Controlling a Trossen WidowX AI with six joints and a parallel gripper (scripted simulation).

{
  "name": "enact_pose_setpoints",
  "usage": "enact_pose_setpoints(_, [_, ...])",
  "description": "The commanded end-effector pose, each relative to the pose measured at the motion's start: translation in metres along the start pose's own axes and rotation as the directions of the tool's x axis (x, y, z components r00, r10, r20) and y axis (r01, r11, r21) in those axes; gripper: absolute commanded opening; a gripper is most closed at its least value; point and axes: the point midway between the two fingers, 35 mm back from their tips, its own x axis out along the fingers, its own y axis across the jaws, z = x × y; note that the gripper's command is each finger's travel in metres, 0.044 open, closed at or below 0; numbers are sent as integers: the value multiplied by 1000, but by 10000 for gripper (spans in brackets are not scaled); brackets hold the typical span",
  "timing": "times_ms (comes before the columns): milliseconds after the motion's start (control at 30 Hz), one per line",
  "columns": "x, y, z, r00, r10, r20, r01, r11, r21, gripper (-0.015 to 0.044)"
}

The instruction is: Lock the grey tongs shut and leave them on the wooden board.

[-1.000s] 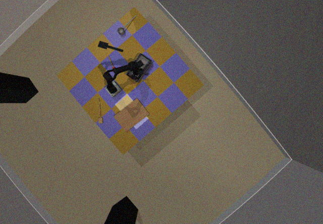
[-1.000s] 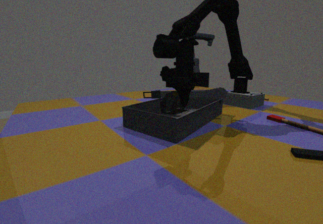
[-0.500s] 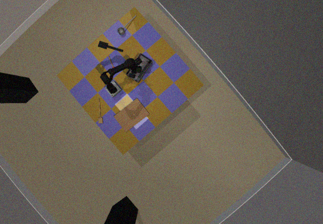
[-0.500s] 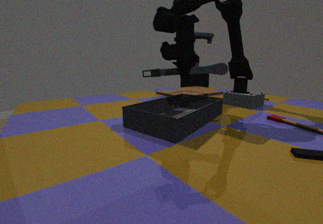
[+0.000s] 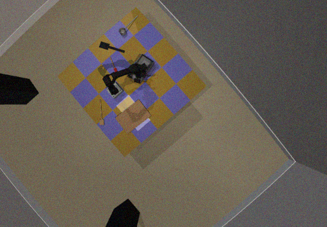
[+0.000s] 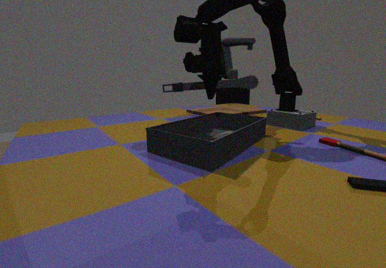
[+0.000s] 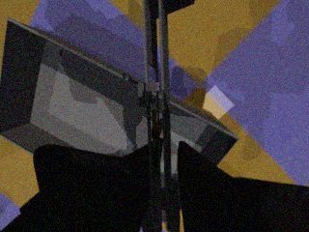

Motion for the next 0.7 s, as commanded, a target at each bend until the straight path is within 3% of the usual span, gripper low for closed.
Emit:
enact_pose_setpoints(0, [-2,-15,15,1000,0,5,1,999,-47,-150])
enact_pose_setpoints(667, [-4,-119,76,1000,-5,12,9,952,-305,-150])
